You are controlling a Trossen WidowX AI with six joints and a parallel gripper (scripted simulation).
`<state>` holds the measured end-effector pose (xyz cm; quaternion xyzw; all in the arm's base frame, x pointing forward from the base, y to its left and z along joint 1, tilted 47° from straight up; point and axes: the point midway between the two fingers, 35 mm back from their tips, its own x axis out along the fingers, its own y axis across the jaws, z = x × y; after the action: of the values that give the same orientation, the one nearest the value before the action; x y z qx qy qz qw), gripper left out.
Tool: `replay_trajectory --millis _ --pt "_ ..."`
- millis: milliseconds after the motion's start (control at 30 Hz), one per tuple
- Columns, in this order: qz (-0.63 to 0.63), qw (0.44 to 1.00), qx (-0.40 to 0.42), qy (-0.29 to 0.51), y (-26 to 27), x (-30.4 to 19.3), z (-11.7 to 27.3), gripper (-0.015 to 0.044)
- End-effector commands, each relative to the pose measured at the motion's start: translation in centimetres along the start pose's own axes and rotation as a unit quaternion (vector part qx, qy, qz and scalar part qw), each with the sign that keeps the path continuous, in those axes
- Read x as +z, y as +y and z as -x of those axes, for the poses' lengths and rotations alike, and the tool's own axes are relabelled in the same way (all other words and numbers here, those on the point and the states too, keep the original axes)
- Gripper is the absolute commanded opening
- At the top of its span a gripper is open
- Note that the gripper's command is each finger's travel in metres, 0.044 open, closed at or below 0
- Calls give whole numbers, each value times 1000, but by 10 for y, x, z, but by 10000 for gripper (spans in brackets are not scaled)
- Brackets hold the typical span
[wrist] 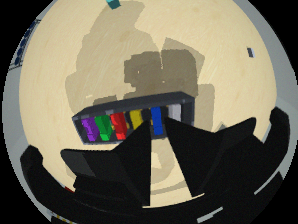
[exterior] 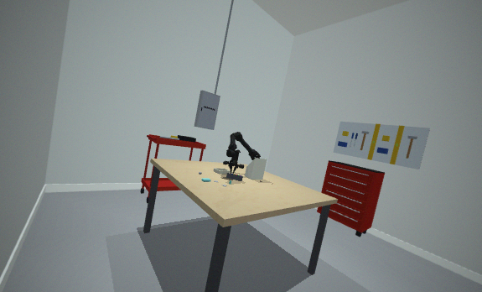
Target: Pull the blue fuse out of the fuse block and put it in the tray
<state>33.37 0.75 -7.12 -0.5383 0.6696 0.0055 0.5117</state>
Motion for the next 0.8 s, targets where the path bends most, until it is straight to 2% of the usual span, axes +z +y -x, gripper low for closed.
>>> replay_trajectory --millis 0,267,633,767 --pt "2 1000 -3 1 -1 0 -4 74" --pt "2 1000 -3 1 -1 0 -8 74" --pt "0 1000 0 1 0 0 -7 1" --pt "0 1000 0 1 0 0 -6 0"
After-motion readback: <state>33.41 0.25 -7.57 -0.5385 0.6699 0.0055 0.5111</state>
